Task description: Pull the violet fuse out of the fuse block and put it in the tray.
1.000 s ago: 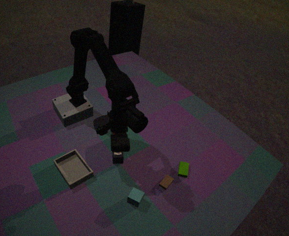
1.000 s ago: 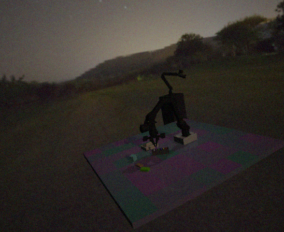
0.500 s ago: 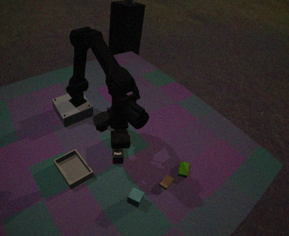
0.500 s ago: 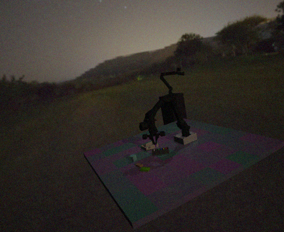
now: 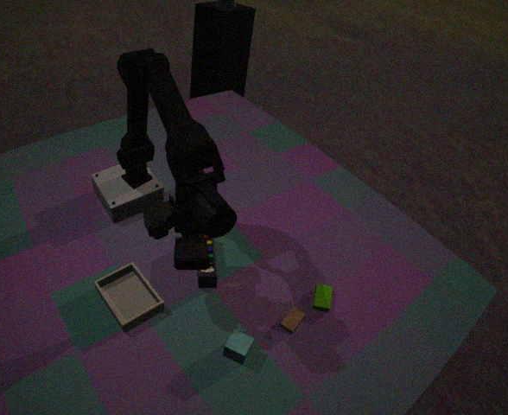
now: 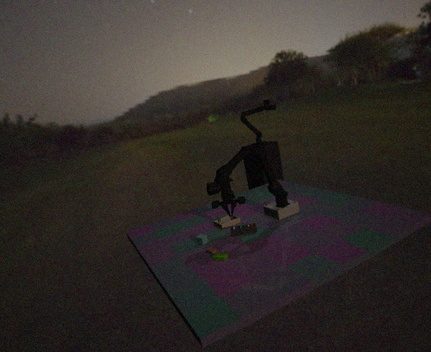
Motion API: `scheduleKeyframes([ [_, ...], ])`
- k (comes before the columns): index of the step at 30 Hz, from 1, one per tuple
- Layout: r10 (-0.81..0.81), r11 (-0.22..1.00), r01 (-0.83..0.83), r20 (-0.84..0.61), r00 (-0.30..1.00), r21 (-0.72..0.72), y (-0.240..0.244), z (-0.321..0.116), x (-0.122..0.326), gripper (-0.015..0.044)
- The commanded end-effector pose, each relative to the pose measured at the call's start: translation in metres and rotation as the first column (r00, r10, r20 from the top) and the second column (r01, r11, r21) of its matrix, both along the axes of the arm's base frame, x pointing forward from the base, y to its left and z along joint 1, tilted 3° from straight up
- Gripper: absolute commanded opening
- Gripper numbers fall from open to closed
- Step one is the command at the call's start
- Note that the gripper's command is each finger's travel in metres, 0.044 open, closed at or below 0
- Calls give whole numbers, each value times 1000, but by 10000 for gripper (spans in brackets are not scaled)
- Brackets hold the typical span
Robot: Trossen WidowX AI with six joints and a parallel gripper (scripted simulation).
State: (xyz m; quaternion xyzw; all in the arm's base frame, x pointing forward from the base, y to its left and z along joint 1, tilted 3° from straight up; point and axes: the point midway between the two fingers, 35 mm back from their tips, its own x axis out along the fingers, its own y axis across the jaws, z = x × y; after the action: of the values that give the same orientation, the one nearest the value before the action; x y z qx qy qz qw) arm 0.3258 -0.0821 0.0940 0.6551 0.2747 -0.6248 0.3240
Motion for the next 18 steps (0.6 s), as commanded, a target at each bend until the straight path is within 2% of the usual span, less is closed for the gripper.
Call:
scheduleKeyframes([
  [1,2,1000,-2,-1,1000,1,-19,1,-4,0],
  [18,2,1000,-2,-4,1000,-9,-112,4,-39,0],
])
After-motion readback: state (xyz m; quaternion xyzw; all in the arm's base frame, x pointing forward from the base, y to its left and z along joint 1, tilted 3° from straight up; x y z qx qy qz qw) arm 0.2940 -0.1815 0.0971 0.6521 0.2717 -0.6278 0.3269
